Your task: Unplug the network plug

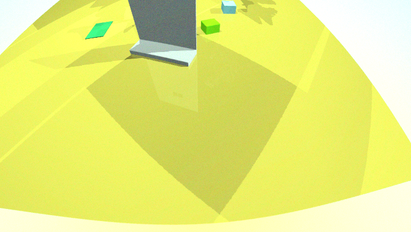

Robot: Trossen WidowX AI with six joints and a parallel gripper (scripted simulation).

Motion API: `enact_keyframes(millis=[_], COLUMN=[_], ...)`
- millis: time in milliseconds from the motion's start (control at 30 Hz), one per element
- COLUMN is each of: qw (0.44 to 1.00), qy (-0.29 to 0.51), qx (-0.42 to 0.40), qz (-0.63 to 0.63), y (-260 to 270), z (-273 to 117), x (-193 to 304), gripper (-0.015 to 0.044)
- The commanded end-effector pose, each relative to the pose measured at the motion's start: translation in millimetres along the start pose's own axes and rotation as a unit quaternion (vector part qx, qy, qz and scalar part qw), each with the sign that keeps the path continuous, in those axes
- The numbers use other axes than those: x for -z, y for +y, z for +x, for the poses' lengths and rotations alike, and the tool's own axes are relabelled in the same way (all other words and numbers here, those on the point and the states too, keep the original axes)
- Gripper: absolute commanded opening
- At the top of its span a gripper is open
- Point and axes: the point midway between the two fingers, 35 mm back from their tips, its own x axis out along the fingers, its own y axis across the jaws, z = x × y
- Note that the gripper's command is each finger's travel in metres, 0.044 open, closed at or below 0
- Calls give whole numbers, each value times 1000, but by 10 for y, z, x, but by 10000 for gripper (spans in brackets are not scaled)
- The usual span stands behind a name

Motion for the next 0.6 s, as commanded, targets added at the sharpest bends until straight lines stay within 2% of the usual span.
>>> enact_keyframes(millis=[0, 267, 567], qw=[1000, 991, 959], qy=[0, 5, 6], qx=[0, 11, 25], qz=[3, 130, 283], y=[-1, -40, -89], z=[1, 45, 72], x=[5, 206, 453], gripper=[374, 164, 156])
